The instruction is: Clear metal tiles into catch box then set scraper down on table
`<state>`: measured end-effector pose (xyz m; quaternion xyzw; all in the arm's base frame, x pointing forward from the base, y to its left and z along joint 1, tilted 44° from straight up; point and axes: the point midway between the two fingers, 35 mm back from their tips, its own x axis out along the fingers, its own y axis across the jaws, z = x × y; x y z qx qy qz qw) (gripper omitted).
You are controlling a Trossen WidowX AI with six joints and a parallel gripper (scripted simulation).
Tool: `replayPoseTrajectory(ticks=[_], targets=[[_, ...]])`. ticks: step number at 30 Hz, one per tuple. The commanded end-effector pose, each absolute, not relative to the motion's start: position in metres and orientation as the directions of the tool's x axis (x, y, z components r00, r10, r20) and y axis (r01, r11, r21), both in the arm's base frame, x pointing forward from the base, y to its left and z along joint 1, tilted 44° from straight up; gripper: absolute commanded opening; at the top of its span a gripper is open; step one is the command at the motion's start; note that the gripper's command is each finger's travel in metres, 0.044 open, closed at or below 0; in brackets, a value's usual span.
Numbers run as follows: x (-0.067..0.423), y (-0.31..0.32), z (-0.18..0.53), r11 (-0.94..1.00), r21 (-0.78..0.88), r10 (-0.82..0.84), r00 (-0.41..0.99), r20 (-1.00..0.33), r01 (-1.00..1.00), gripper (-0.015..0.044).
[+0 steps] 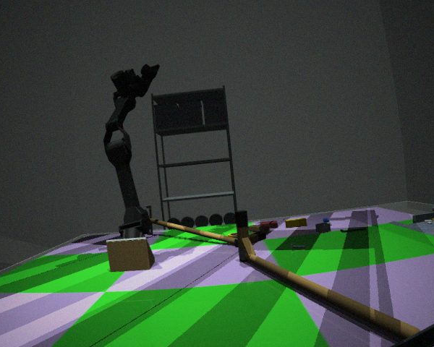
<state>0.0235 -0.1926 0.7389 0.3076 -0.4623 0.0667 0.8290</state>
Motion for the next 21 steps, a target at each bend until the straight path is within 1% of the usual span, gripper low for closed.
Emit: replayPoseTrajectory(ticks=[1, 11, 21], targets=[[0.024, -0.203, 0.74, 0.782, 0.521, -0.264, 0.575, 0.774, -0.343, 0.044], [0.025, -0.224, 0.732, 0.688, 0.683, -0.448, 0.595, 0.667, -0.247, 0.044], [0.027, -0.237, 0.716, 0.554, 0.815, -0.585, 0.616, 0.528, -0.172, 0.044]])
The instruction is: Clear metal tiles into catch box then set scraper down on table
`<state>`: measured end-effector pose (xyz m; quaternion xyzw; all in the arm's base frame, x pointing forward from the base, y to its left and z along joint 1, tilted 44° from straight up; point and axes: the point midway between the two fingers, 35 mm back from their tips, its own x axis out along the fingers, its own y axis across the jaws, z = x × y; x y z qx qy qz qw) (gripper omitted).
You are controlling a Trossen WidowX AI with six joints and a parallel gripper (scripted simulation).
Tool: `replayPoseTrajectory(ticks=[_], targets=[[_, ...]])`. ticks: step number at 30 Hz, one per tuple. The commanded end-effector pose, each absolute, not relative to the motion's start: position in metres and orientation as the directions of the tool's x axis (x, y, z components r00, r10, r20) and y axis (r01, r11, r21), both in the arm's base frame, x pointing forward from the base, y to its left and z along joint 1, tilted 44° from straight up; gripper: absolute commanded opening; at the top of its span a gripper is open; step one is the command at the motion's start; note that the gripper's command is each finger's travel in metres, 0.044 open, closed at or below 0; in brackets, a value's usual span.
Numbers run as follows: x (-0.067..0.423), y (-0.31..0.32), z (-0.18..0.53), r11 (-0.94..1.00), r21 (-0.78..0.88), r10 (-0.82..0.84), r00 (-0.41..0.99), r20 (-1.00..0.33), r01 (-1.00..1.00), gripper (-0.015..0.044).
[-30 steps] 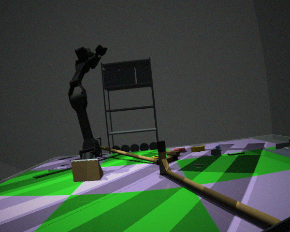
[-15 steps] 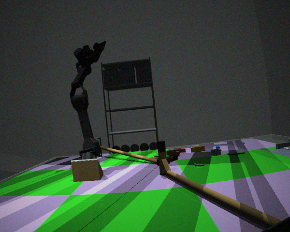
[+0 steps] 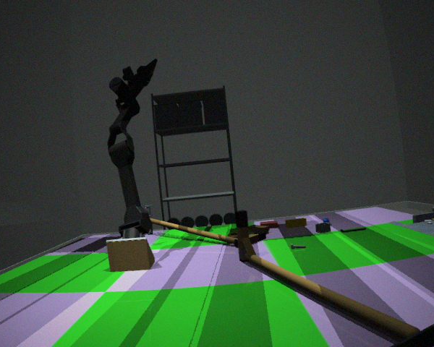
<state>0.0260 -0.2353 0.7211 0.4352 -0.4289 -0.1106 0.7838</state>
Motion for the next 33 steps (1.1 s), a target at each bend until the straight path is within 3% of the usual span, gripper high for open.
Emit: replayPoseTrajectory(ticks=[1, 5, 22, 33], targets=[[0.028, -0.237, 0.714, 0.542, 0.824, -0.594, 0.618, 0.515, -0.167, 0.044], [0.028, -0.238, 0.712, 0.532, 0.831, -0.6, 0.62, 0.505, -0.163, 0.044], [0.03, -0.198, 0.727, 0.653, 0.753, -0.573, 0.594, 0.564, -0.085, 0.0], [0.032, -0.173, 0.739, 0.73, 0.682, -0.545, 0.567, 0.617, -0.04, 0.0]])
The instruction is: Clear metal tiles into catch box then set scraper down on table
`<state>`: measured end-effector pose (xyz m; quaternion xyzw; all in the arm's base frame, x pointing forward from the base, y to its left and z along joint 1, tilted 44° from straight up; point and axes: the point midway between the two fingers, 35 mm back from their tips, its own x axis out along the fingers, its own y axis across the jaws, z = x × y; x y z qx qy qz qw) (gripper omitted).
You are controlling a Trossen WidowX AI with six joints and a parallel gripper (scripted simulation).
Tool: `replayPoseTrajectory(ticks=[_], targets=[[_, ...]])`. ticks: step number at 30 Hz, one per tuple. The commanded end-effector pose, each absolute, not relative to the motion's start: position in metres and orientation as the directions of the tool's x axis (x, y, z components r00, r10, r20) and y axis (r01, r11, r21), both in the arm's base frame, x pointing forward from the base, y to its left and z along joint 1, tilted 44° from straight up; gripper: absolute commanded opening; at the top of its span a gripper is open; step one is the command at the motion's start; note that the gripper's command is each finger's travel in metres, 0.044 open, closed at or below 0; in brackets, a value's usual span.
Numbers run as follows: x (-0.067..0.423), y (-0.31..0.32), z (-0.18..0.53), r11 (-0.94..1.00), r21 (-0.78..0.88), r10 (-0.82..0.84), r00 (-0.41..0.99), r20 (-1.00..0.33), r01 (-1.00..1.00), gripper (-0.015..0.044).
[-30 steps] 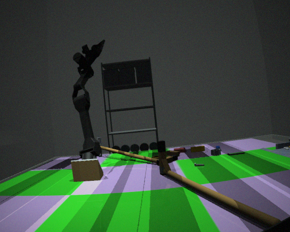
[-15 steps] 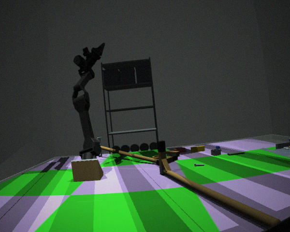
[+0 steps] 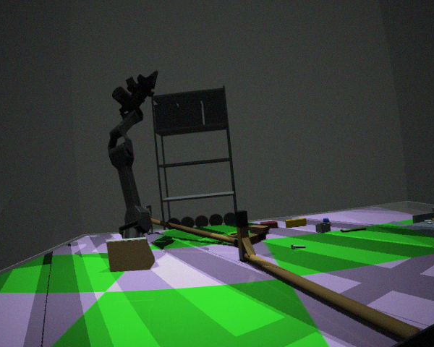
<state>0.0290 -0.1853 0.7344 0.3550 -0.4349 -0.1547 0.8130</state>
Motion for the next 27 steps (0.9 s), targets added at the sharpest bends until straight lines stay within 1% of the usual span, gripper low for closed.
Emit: replayPoseTrajectory(ticks=[1, 27], targets=[[0.032, -0.17, 0.74, 0.737, 0.675, -0.542, 0.565, 0.622, -0.036, 0.0], [0.049, -0.108, 0.761, 0.875, 0.477, -0.441, 0.532, 0.723, 0.078, 0.0]])
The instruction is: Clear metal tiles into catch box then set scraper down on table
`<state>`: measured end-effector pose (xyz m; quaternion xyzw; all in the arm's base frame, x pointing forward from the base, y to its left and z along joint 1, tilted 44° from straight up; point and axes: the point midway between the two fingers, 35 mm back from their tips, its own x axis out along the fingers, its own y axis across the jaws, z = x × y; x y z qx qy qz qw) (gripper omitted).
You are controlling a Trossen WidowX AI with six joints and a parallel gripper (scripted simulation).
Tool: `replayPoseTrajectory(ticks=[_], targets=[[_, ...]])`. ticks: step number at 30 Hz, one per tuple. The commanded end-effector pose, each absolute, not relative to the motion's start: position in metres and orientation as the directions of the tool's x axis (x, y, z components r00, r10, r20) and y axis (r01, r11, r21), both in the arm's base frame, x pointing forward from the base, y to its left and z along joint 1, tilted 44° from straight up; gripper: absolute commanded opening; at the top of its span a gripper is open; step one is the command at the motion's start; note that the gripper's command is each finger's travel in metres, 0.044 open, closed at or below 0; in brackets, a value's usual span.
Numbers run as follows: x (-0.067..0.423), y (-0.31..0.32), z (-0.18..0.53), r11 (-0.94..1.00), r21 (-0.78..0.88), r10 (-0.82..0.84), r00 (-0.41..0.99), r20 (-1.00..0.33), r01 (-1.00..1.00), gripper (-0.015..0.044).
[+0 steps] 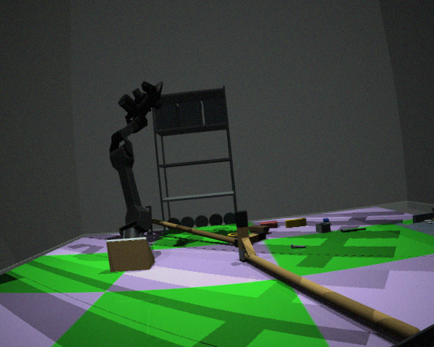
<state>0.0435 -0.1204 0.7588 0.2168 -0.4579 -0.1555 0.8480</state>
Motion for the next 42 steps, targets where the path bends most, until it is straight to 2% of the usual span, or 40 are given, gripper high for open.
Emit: replayPoseTrajectory(ticks=[1, 42], targets=[[0.05, -0.106, 0.762, 0.879, 0.469, -0.437, 0.532, 0.726, 0.082, 0.0], [0.109, -0.012, 0.767, 0.967, 0.103, -0.222, 0.575, 0.788, 0.233, 0.0]])
